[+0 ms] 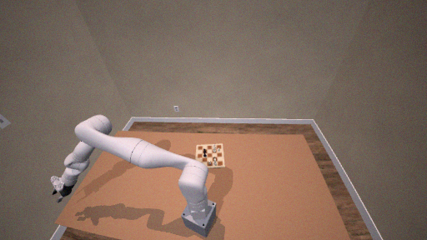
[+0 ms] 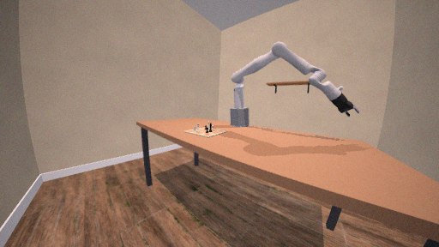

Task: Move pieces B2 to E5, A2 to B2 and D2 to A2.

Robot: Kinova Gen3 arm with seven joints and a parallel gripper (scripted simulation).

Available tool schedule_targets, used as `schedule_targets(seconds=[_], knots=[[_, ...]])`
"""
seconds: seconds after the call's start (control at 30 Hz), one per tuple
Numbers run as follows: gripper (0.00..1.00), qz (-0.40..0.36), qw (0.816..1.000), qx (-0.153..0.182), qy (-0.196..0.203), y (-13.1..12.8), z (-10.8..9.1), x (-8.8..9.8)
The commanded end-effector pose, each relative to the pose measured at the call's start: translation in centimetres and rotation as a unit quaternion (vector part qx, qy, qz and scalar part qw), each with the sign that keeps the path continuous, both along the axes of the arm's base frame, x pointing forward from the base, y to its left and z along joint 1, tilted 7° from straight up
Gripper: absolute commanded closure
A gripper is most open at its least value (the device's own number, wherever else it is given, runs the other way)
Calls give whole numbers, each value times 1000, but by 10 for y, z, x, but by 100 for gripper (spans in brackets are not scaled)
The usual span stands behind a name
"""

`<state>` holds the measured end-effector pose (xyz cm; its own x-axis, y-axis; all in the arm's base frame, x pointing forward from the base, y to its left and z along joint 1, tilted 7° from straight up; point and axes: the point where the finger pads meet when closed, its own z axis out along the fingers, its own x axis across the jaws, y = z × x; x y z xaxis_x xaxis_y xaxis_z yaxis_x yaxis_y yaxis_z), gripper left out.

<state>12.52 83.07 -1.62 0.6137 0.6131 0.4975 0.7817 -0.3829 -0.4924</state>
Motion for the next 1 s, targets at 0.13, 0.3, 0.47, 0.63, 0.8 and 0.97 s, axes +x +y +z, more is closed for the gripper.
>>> schedule_targets(seconds=[0.13,0.3,0.47,0.63,0.8,0.97], knots=[[0,0,1000,2,0,1,2,0],[0,0,1000,2,0,1,2,0],[0,0,1000,2,0,1,2,0],[0,0,1000,2,-1,1,2,0],[0,3,1000,2,-4,-1,5,6],[0,12,1000,1,-16,-9,12,23]])
